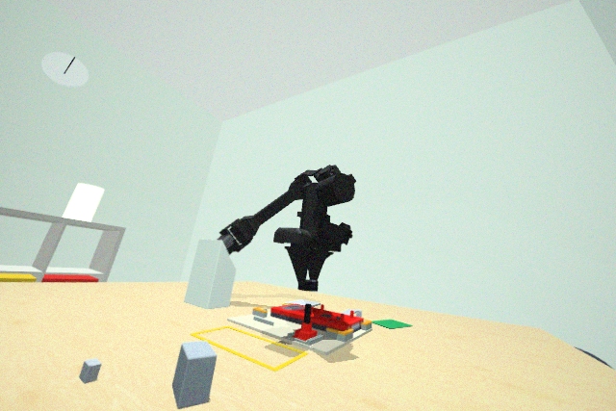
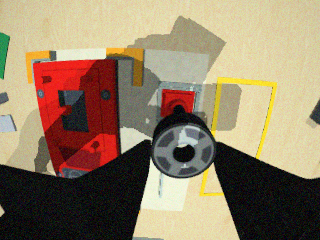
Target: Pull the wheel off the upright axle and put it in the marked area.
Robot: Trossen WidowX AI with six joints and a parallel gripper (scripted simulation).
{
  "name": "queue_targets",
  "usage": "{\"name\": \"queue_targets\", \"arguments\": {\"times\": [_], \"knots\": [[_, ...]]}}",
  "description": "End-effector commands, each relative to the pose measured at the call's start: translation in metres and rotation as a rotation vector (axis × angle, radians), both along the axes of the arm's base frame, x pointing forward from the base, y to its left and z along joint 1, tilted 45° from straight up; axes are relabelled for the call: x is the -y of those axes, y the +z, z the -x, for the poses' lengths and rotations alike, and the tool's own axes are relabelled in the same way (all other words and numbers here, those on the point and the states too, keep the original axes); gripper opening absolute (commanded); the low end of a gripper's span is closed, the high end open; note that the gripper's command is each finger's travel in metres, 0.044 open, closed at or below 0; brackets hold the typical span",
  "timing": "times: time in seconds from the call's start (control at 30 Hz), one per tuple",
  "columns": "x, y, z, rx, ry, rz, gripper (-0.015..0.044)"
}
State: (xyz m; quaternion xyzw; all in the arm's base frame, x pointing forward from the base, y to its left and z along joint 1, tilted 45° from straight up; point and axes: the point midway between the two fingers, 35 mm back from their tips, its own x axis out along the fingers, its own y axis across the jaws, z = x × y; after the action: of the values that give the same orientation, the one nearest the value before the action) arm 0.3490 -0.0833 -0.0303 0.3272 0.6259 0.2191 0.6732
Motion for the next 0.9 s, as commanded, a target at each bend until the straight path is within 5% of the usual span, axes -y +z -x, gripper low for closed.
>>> {"name": "queue_targets", "arguments": {"times": [0.0, 0.57, 0.87], "knots": [[0.011, 0.011, 0.002, 0.014, -0.003, 0.013, 0.0], [0.065, -0.052, 0.063, 0.011, -0.003, 0.019, 0.0], [0.058, -0.065, 0.064, 0.012, -0.003, 0.018, 0.0]]}}
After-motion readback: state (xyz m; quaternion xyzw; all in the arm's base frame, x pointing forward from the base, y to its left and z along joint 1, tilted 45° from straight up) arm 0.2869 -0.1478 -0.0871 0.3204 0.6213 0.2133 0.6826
